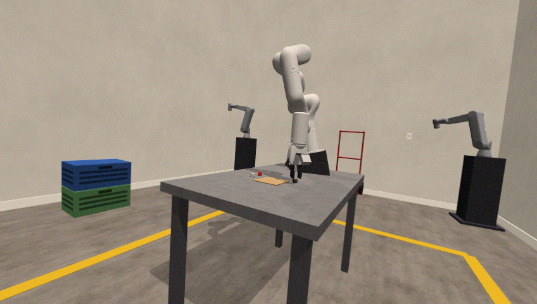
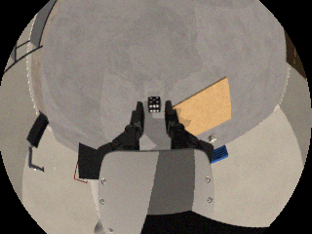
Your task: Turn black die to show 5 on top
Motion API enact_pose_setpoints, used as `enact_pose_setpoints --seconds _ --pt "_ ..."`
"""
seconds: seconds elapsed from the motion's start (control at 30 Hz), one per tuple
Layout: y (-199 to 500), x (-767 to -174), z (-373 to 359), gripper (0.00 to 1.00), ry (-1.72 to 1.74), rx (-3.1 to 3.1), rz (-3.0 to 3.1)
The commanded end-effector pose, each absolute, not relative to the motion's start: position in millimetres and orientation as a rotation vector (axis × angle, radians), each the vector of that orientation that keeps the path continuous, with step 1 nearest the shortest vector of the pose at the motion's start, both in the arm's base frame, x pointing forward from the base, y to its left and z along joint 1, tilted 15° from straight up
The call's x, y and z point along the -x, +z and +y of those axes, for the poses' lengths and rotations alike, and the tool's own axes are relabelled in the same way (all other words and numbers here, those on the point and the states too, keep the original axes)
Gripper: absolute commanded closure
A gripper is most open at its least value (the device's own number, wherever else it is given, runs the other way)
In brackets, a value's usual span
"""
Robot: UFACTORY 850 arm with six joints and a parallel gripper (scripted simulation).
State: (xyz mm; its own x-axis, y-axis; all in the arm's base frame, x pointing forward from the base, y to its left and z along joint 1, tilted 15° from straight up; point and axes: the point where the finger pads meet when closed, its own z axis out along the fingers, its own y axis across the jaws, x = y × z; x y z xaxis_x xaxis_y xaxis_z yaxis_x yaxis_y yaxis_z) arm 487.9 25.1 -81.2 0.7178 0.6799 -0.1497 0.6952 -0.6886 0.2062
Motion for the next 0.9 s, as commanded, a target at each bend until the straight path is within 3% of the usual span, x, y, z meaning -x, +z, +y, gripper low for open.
enact_pose_setpoints --seconds 0.0,0.87 --pt "-80.7 -488.7 25.4 0.64 -0.087 -2.676 1.091" --pt "-89.1 -489.1 23.2 0.64 -0.087 -2.676 1.091"
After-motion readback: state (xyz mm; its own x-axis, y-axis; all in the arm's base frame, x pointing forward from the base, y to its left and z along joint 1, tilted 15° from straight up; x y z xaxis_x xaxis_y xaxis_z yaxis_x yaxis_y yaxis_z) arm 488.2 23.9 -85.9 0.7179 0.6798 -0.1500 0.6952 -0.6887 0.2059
